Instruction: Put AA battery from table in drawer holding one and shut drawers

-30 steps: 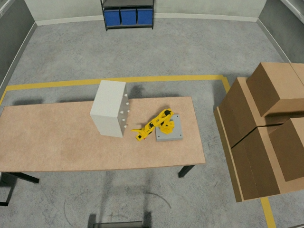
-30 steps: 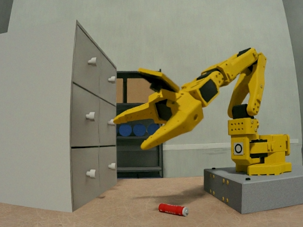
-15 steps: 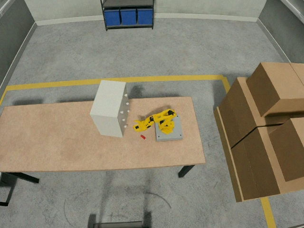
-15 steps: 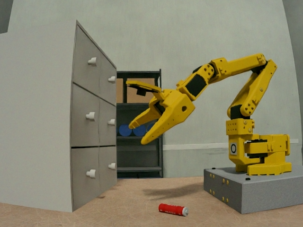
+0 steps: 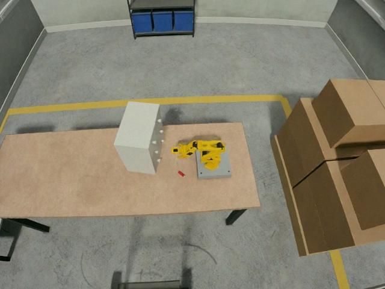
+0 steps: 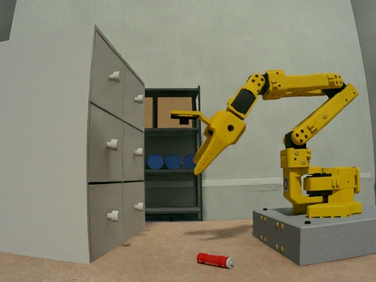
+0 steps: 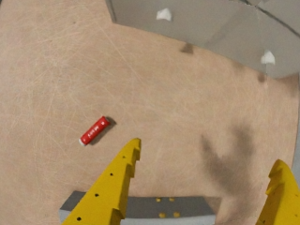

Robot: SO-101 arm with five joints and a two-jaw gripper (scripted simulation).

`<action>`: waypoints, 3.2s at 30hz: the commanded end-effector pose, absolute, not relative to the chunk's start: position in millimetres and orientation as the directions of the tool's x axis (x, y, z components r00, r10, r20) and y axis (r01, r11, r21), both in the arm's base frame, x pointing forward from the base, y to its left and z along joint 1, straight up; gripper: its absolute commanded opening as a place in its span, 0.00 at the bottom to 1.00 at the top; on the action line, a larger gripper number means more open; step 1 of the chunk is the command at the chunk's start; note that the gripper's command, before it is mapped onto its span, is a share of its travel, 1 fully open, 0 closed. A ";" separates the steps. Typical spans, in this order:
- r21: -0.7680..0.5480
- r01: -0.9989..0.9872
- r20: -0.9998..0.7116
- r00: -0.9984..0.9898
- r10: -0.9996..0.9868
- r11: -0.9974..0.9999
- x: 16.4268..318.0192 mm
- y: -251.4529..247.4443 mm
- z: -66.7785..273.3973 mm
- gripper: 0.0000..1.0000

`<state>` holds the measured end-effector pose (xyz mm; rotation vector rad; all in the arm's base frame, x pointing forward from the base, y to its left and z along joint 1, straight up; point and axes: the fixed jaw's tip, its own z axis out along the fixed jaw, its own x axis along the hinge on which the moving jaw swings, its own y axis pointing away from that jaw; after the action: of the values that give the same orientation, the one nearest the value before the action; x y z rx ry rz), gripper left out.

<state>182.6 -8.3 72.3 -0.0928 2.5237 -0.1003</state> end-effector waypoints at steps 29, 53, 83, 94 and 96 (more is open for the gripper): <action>-0.022 0.280 -0.496 -0.837 0.233 0.960 144.7 -40.3 80.0 0.50; -0.085 0.235 -0.569 -0.809 0.146 0.968 167.1 -54.9 75.7 0.47; -0.337 0.161 -0.696 -0.706 -0.131 0.928 208.1 -97.9 61.2 0.39; -0.449 0.155 -0.705 -0.667 -0.241 0.880 214.3 -113.0 56.8 0.36; -0.460 0.155 -0.704 -0.664 -0.252 0.874 214.6 -114.4 56.4 0.35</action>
<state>215.6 -110.7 61.2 -0.0611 2.2236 -0.5990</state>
